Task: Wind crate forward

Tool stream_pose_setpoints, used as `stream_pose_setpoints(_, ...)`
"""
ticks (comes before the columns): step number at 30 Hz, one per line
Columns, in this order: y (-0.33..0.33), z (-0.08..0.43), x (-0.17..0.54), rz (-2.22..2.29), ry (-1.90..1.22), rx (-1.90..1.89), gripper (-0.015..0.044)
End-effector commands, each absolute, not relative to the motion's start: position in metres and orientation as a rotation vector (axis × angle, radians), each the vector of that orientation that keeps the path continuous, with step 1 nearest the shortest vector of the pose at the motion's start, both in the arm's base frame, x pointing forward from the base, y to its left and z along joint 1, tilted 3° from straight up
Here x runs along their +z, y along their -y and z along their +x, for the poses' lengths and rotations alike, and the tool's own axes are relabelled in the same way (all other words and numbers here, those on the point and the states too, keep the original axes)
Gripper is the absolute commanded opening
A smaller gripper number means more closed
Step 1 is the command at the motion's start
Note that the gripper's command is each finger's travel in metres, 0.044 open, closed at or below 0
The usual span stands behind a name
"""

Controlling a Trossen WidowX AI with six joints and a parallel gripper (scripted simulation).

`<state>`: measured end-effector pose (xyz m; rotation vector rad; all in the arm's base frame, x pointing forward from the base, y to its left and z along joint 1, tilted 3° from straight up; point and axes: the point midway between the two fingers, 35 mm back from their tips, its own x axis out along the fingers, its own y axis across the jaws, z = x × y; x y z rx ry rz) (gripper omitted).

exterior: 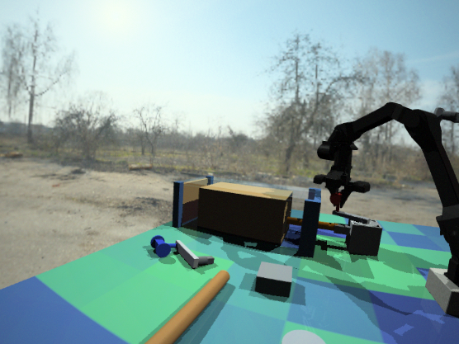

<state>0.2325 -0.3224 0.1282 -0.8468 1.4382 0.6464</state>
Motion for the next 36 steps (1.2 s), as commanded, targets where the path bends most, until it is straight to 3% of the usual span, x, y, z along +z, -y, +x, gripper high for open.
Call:
stream_pose_setpoints(1, 0.296, 0.247, 0.125, -0.838, -1.381, 0.721, 0.0000)
stream_pose_setpoints(36, 0.255, 0.251, 0.123, -0.835, -1.379, 0.723, 0.0000)
